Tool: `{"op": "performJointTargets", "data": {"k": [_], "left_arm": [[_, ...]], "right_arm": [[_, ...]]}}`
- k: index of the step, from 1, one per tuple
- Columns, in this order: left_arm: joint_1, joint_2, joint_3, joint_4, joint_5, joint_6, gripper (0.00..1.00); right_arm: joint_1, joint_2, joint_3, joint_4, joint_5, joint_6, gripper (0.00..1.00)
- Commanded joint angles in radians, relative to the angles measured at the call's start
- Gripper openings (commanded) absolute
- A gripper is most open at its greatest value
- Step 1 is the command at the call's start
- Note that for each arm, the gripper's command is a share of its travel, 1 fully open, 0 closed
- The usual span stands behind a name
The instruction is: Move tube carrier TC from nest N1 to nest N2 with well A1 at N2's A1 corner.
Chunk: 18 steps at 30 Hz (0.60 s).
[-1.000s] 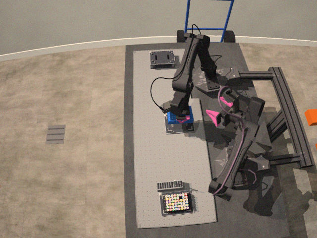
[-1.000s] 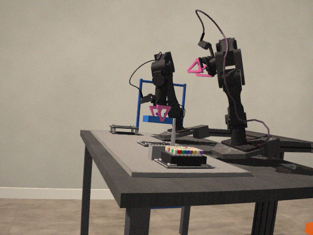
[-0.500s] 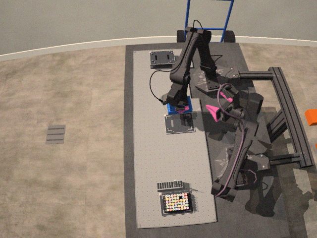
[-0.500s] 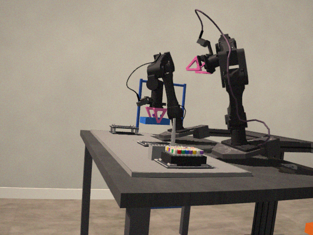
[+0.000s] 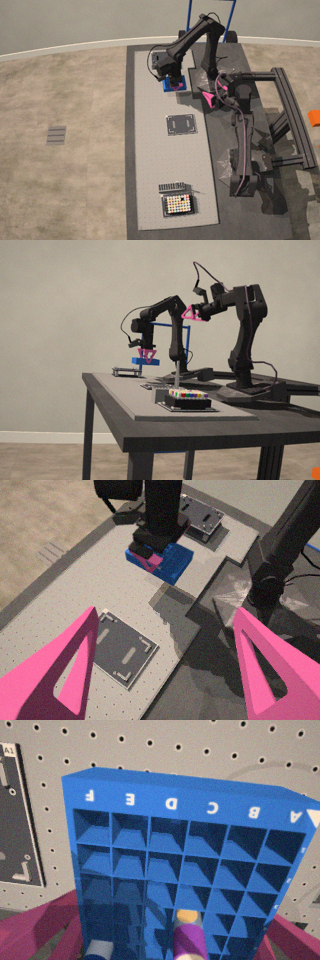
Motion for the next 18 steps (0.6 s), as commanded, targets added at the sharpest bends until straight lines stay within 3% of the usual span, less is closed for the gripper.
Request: {"op": "performJointTargets", "data": {"k": [1,7,9,10,18], "left_arm": [[0.083,0.099,-0.040,0.277,0.187,0.118,1.00],[0.273,0.322,-0.033,0.572,0.369,0.202,1.00],[0.273,0.322,-0.033,0.572,0.369,0.202,1.00],[0.305,0.390,-0.036,0.668,0.423,0.220,1.00],[0.404,0.715,0.085,0.923,0.577,0.264,1.00]], "right_arm": [[-0.114,-0.069,-0.021,0.023,-0.046,-0.235,0.84],[-0.371,-0.085,-0.010,0.042,-0.110,-0.479,0.84],[-0.371,-0.085,-0.010,0.042,-0.110,-0.479,0.84],[-0.436,-0.078,-0.005,0.045,-0.139,-0.534,0.84],[-0.769,-0.009,0.039,0.067,-0.209,-0.800,0.84]]}}
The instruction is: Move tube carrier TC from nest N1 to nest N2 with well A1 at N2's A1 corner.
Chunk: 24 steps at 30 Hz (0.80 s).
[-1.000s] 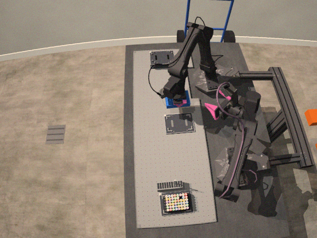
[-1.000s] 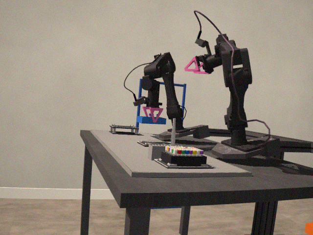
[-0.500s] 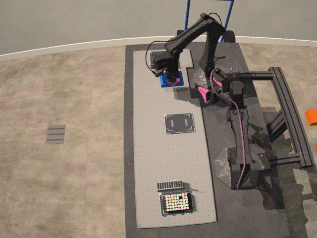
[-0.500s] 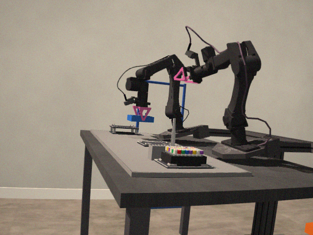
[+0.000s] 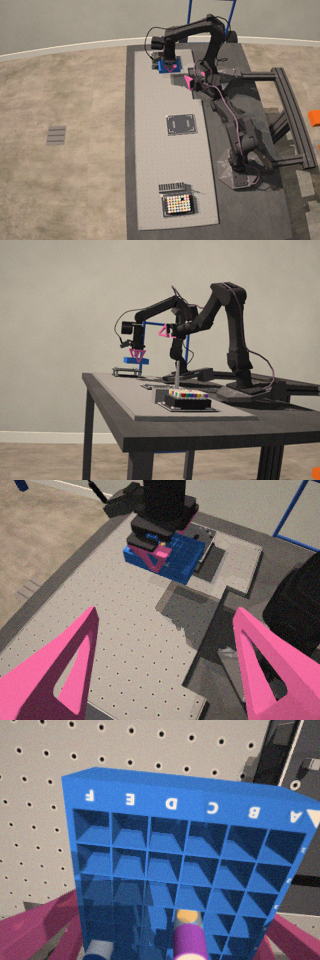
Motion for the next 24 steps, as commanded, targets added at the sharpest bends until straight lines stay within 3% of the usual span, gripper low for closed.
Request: {"op": "performJointTargets", "data": {"k": [1,6,14,24], "left_arm": [[0.028,0.117,0.095,0.178,0.113,0.041,1.00],[0.056,0.318,0.215,0.243,0.167,0.050,1.00],[0.068,0.409,0.298,0.254,0.185,0.051,1.00],[0.064,0.417,0.314,0.251,0.177,0.050,1.00]], "right_arm": [[-0.117,0.034,0.058,0.027,-0.056,-0.181,0.84],[-0.275,0.117,0.122,0.021,-0.099,-0.312,0.84],[-0.390,0.210,0.202,0.002,-0.133,-0.406,0.84],[-0.457,0.287,0.276,-0.006,-0.127,-0.441,0.84]]}}
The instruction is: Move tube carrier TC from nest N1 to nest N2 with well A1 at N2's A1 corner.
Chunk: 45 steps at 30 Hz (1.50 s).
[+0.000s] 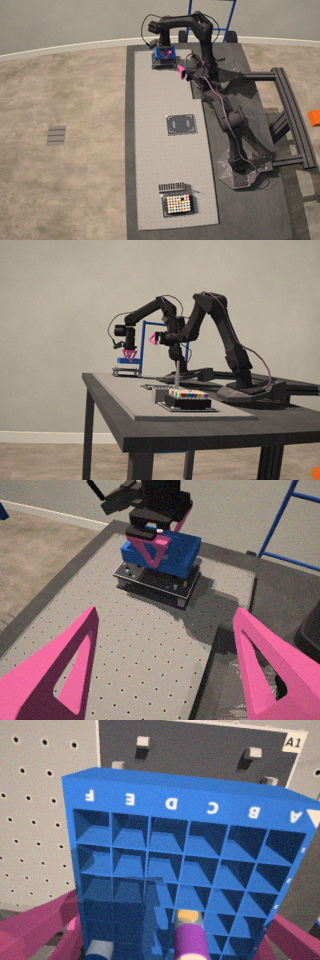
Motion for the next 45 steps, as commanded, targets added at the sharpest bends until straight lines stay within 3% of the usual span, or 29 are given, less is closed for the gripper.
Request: {"op": "performJointTargets", "data": {"k": [1,28,45], "left_arm": [[-0.001,-0.007,0.037,0.022,0.014,0.011,1.00],[-0.002,-0.010,0.028,0.009,0.014,0.003,1.00],[-0.002,-0.010,0.028,0.009,0.014,0.003,1.00]], "right_arm": [[-0.017,-0.001,0.039,-0.014,-0.014,-0.022,0.84],[-0.016,0.000,-0.033,0.104,-0.030,0.000,0.84],[0.015,0.073,-0.112,0.236,-0.019,0.016,0.84]]}}
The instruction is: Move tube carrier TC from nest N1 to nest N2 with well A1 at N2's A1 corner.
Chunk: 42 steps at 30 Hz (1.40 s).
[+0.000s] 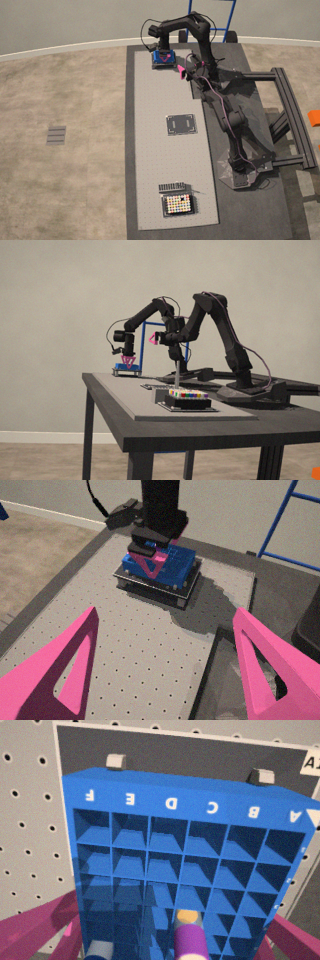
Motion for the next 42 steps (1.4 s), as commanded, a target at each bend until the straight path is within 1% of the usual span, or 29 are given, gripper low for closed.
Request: {"op": "performJointTargets", "data": {"k": [1,4,10,14,15,16,22,28,35,37,39,41,42], "left_arm": [[-0.002,-0.010,0.028,0.009,0.013,0.003,1.00],[-0.002,-0.010,0.028,0.009,0.013,0.003,1.00],[-0.002,-0.010,0.028,0.009,0.013,0.003,1.00],[-0.002,-0.010,0.028,0.009,0.013,0.003,1.00],[-0.002,-0.010,0.028,0.009,0.013,0.003,1.00],[-0.002,-0.010,0.028,0.009,0.013,0.003,1.00],[-0.002,-0.010,0.028,0.009,0.013,0.003,1.00],[-0.002,-0.010,0.028,0.009,0.013,0.003,1.00],[-0.002,-0.010,0.028,0.009,0.013,0.003,1.00],[-0.002,-0.010,0.028,0.009,0.013,0.003,1.00],[-0.002,-0.010,0.028,0.009,0.013,0.003,1.00],[-0.002,-0.010,0.028,0.009,0.013,0.003,1.00],[-0.002,-0.010,0.028,0.009,0.013,0.003,1.00]], "right_arm": [[0.011,0.020,-0.027,0.061,-0.004,0.011,0.84],[0.013,0.026,-0.035,0.067,-0.003,0.011,0.84],[-0.009,-0.002,0.015,-0.009,-0.014,-0.014,0.84],[-0.008,-0.002,0.005,0.000,-0.014,-0.014,0.84],[-0.008,-0.002,0.005,0.000,-0.014,-0.014,0.95],[-0.008,-0.002,0.005,0.000,-0.014,-0.014,1.00],[0.006,-0.043,0.021,-0.014,-0.015,0.008,1.00],[0.008,-0.058,0.025,-0.018,-0.016,0.011,1.00],[-0.010,-0.080,0.060,-0.078,-0.018,-0.010,1.00],[-0.026,-0.066,0.083,-0.098,-0.022,-0.025,1.00],[-0.033,-0.087,0.113,-0.139,-0.023,-0.031,1.00],[-0.033,-0.087,0.113,-0.139,-0.023,-0.031,1.00],[-0.037,-0.093,0.136,-0.169,-0.025,-0.035,1.00]]}}
